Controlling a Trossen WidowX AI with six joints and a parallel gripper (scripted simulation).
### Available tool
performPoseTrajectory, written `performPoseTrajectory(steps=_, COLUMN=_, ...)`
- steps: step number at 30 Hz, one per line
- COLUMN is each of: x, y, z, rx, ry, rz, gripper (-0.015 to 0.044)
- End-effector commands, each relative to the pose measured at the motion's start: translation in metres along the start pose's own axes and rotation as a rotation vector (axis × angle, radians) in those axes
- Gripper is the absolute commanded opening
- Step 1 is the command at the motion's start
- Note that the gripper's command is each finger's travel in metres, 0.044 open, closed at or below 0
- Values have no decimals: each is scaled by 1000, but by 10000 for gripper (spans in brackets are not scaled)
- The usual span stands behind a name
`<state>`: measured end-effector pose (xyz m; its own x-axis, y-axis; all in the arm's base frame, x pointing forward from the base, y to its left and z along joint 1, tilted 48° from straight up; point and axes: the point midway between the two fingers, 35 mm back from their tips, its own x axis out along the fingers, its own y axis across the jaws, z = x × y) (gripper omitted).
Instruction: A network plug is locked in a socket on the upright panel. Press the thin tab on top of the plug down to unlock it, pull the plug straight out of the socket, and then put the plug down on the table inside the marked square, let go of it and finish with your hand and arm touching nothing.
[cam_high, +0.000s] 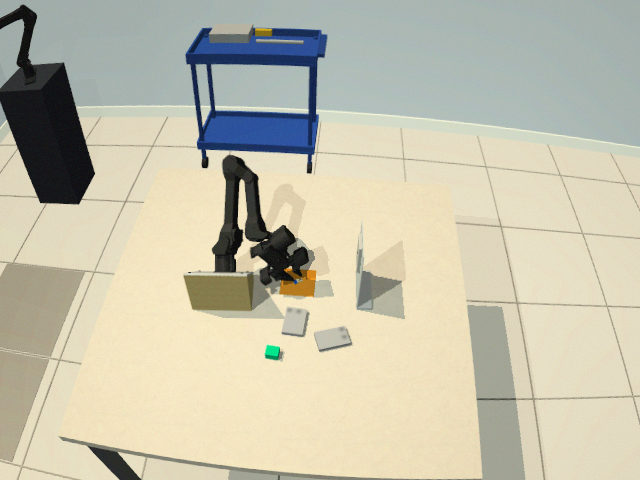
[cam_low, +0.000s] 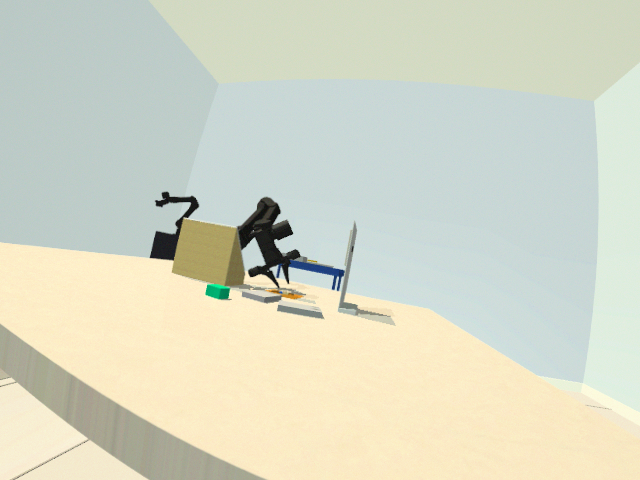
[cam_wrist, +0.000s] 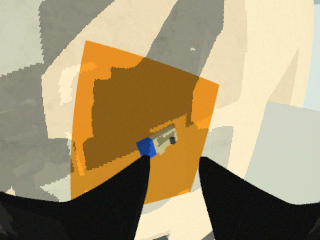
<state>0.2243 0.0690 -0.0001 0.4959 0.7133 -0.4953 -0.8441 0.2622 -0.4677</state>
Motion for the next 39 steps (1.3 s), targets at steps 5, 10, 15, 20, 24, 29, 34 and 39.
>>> performPoseTrajectory(steps=5, x=-6, y=-3, z=0, rx=-7, ry=-2, rz=-5, gripper=156)
performPoseTrajectory(steps=10, x=-9, y=-2, z=0, rx=-6, ry=-2, rz=-5, gripper=156)
performPoseTrajectory(steps=15, x=-13, y=-2, z=0, rx=-5, ry=-3, rz=-5, gripper=156)
performPoseTrajectory(steps=20, x=-16, y=-2, z=0, rx=-5, ry=-3, rz=-5, gripper=156)
performPoseTrajectory(steps=24, x=-17, y=-4, z=-2, rx=-5, ry=0, rz=-3, gripper=156)
performPoseTrajectory(steps=29, x=-20, y=-6, z=-3, rx=-6, ry=4, rz=-1, gripper=156)
performPoseTrajectory(steps=34, x=-23, y=-9, z=-5, rx=-6, ry=7, rz=1, gripper=156)
performPoseTrajectory(steps=39, x=-26, y=-11, z=-6, rx=-7, ry=10, rz=3, gripper=156)
